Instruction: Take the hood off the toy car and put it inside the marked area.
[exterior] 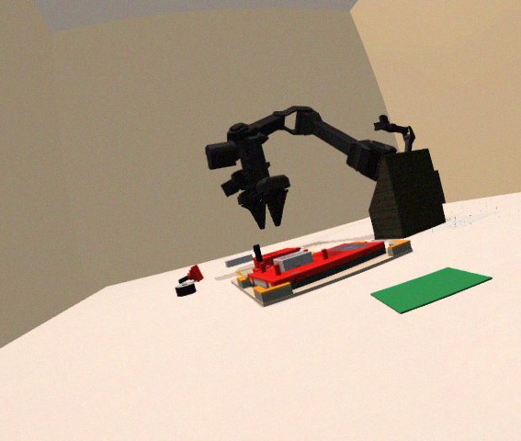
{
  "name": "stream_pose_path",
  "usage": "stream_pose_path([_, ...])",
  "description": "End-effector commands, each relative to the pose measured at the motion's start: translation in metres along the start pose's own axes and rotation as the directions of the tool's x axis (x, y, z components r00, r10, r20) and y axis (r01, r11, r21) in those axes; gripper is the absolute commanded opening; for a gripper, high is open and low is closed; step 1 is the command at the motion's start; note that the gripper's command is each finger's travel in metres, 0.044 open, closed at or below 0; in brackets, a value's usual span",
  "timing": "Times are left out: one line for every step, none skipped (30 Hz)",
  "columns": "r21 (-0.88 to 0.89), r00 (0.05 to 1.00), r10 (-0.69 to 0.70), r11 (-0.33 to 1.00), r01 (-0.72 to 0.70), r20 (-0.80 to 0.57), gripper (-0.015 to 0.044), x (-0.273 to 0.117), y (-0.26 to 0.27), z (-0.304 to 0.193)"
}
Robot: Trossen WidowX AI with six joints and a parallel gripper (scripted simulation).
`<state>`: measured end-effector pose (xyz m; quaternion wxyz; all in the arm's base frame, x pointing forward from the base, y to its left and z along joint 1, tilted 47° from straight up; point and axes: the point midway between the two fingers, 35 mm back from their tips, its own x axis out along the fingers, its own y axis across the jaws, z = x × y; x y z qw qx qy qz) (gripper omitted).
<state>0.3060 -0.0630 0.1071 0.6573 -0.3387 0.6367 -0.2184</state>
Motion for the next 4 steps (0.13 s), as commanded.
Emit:
stream_pose_path([0.002, 1.000, -0.005, 1.000, 0.005, -0.001, 0.0440, -0.0002, -0.0008, -0.0003])
stream_pose_path([0.002, 1.000, -0.005, 1.000, 0.005, -0.001, 0.0440, -0.0002, -0.0008, -0.0003])
stream_pose_path([0.002, 1.000, -0.005, 1.000, 0.005, -0.001, 0.0440, -0.0002, -0.0008, -0.0003])
stream_pose_path([0.002, 1.000, -0.005, 1.000, 0.005, -0.001, 0.0440, -0.0002, -0.0008, -0.0003])
